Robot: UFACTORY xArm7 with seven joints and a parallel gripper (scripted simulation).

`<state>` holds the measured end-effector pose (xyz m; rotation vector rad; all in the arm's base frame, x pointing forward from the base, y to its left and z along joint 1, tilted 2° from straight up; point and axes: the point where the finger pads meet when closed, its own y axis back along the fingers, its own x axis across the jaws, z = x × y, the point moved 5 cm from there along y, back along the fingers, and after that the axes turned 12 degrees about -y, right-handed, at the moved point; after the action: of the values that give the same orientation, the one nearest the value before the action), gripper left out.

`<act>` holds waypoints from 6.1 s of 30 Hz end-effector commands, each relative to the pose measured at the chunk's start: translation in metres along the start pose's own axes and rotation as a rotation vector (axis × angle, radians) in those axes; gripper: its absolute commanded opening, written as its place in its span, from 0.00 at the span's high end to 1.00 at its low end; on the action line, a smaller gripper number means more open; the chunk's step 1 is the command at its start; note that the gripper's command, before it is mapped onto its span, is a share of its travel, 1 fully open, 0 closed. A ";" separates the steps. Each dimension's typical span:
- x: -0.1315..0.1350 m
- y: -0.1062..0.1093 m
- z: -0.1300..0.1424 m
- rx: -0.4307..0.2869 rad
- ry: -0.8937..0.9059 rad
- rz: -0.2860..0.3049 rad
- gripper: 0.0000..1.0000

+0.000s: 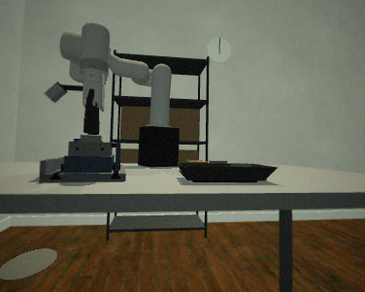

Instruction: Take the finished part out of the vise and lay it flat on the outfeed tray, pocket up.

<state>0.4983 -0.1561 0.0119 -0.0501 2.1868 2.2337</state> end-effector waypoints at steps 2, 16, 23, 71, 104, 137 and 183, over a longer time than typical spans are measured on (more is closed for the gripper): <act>-0.002 0.002 0.000 0.001 0.000 -0.004 0.31; -0.003 0.002 0.000 0.001 0.000 -0.004 0.31; -0.003 0.002 0.000 0.001 0.000 -0.004 0.31; -0.003 -0.009 0.000 0.001 0.000 -0.004 0.31; -0.003 -0.012 0.000 0.001 0.000 -0.004 0.31; -0.003 -0.012 0.000 0.001 0.000 -0.004 1.00; -0.002 0.025 0.000 0.001 0.000 -0.004 1.00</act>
<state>0.4989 -0.1567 0.0295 -0.0494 2.1871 2.2342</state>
